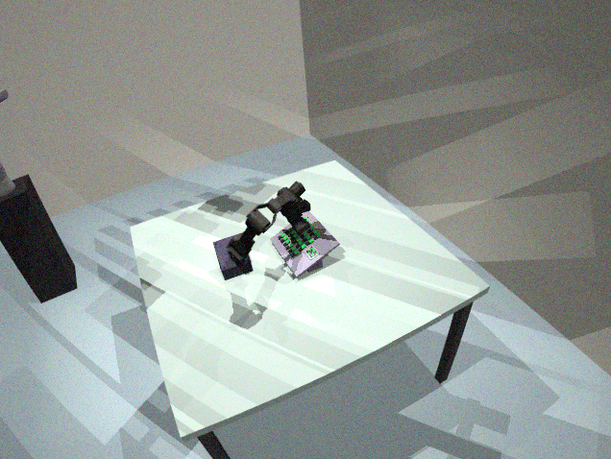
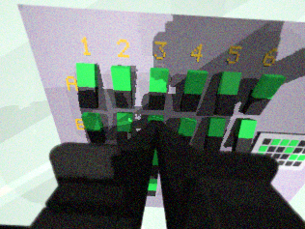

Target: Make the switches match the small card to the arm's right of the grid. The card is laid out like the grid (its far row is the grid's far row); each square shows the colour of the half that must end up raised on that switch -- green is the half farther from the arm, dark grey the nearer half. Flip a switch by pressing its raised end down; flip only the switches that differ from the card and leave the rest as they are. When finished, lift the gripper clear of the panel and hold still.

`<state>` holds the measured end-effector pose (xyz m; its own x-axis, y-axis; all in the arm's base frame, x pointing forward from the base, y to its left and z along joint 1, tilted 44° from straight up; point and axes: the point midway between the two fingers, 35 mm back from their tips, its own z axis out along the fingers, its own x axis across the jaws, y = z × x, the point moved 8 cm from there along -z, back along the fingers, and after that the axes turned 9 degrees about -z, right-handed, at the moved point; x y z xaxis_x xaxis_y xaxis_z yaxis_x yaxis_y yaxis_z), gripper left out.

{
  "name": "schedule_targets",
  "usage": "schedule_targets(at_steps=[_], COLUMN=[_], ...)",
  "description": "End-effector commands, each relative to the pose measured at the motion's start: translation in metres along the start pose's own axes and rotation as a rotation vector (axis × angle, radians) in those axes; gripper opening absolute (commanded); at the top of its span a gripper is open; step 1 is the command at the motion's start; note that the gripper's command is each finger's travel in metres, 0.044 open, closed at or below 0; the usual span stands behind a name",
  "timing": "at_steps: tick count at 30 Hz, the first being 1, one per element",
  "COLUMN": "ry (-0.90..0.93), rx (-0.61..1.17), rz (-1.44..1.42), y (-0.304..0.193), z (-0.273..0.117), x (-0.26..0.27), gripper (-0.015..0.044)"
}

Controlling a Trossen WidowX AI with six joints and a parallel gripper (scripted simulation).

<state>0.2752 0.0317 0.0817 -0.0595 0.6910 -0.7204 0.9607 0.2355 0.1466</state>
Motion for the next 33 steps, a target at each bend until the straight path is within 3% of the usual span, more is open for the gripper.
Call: schedule_targets(at_steps=[1, 12, 18, 33], ry=[0.003, 0.003, 0.003, 0.002], rx=[0.001, 0.001, -0.022, -0.022], rz=[-0.004, -0.004, -0.005, -0.007], y=[0.000, 0.000, -0.004, -0.036], z=[0.001, 0.002, -0.060, -0.069], x=[0.001, 0.001, 0.002, -0.008], gripper=[0.0000, 0.0000, 0.0000, 0.0000])
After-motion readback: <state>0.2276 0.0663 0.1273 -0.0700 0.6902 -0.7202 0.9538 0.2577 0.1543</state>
